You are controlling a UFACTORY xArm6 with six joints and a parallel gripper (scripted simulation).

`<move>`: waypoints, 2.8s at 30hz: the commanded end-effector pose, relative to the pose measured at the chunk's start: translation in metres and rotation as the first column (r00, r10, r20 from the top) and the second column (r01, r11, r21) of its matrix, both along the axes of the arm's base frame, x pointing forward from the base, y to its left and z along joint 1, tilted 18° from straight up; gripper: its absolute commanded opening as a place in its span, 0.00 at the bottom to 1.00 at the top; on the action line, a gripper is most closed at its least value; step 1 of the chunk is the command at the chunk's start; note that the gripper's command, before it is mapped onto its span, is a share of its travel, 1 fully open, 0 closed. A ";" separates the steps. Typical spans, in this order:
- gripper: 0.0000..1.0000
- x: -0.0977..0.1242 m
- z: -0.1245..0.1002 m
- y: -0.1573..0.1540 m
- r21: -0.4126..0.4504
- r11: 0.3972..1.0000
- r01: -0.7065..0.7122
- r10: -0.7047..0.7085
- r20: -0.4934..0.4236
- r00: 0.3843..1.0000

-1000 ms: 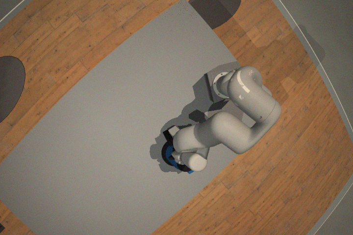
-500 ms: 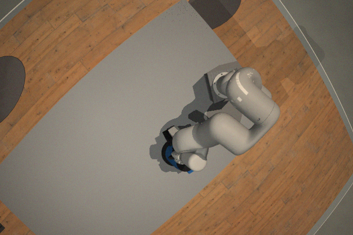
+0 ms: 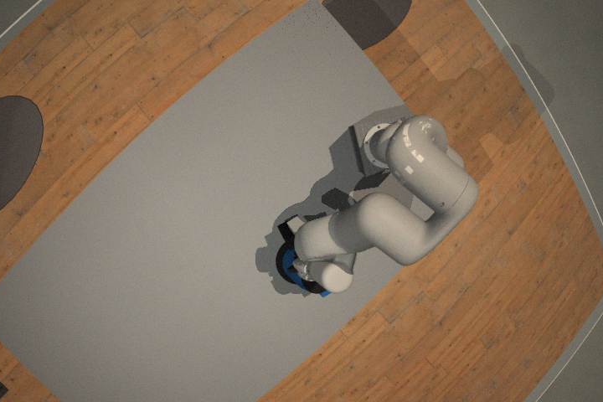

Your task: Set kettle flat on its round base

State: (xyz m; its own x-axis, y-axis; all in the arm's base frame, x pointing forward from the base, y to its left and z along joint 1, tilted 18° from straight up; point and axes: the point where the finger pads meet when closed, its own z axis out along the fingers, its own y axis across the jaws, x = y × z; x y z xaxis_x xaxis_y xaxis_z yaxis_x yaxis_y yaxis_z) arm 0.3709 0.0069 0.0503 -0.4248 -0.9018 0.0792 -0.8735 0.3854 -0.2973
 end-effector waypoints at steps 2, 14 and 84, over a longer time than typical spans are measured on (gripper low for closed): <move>0.00 0.001 0.001 0.000 0.001 1.000 -0.001 0.001 0.003 1.000; 0.00 0.002 -0.001 0.000 0.000 1.000 -0.001 0.001 0.003 1.000; 0.00 0.004 -0.009 -0.002 0.000 1.000 -0.001 0.001 0.003 1.000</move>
State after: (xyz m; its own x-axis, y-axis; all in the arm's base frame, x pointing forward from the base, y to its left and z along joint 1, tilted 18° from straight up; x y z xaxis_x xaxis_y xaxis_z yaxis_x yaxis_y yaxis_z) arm 0.3732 0.0051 0.0416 -0.4249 -0.9018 0.0791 -0.8735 0.3854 -0.2974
